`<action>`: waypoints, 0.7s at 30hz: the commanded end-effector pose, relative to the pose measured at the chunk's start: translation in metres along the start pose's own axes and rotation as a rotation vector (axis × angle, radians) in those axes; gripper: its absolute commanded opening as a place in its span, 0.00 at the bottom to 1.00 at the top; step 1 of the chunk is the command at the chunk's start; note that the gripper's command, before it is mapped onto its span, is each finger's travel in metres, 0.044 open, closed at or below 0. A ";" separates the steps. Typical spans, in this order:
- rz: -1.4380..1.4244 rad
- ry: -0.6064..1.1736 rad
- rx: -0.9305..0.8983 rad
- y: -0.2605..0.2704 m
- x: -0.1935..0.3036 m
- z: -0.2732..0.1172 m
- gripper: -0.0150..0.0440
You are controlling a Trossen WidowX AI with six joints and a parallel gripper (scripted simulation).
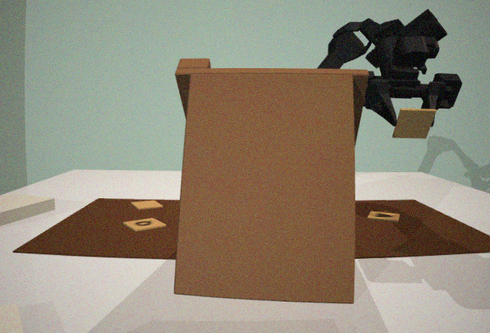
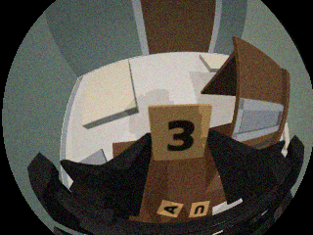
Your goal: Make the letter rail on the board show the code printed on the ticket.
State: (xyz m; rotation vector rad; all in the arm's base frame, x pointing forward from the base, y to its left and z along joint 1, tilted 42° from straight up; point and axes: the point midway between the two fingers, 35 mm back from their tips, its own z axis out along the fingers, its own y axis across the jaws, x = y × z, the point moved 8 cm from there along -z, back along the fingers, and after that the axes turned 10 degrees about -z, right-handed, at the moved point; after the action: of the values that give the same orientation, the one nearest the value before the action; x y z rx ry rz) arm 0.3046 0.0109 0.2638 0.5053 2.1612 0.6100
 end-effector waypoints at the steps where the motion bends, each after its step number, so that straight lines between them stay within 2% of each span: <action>1: 0.008 0.010 0.008 -0.001 0.002 0.023 0.25; 21: 0.008 0.009 0.007 -0.001 0.002 0.029 0.25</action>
State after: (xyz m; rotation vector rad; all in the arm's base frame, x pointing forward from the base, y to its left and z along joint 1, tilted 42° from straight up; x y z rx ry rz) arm 0.3259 0.0190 0.2461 0.5081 2.1733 0.6123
